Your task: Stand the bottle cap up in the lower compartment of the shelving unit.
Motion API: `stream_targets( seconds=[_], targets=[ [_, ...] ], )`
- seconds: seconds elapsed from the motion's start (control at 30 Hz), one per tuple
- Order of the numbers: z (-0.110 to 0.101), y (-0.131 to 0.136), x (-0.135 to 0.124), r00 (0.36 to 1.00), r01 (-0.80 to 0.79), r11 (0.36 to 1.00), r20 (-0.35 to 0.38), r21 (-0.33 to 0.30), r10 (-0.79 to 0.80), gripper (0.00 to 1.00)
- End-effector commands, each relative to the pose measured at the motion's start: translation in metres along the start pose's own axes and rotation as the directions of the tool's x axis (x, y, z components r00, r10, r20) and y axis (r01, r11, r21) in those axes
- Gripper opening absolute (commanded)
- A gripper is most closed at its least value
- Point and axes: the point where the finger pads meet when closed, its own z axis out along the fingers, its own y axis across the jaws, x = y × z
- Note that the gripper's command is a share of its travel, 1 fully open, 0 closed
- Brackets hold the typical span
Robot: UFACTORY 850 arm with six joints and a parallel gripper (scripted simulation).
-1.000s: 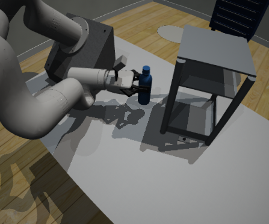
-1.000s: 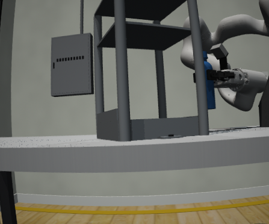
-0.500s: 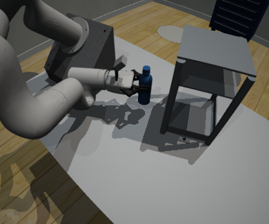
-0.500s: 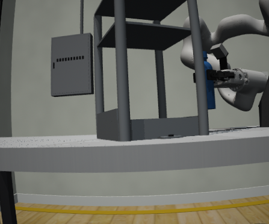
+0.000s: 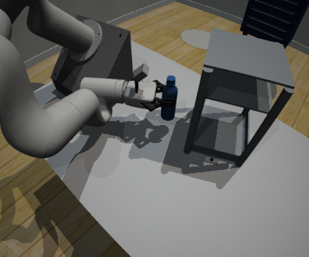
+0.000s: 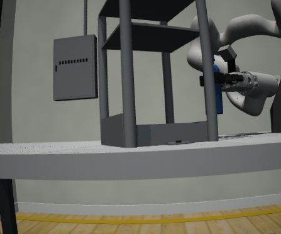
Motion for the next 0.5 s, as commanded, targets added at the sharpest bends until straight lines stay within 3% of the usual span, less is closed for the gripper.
stream_targets(
  seconds=[0.0, 0.47],
  targets=[
    [0.008, 0.0, 0.0, 1.0, 0.0, 1.0, -0.001, 0.0, 0.0, 0.0],
    [0.036, 0.0, 0.0, 1.0, 0.0, 1.0, -0.001, 0.0, 0.0, 0.0]
  ],
)
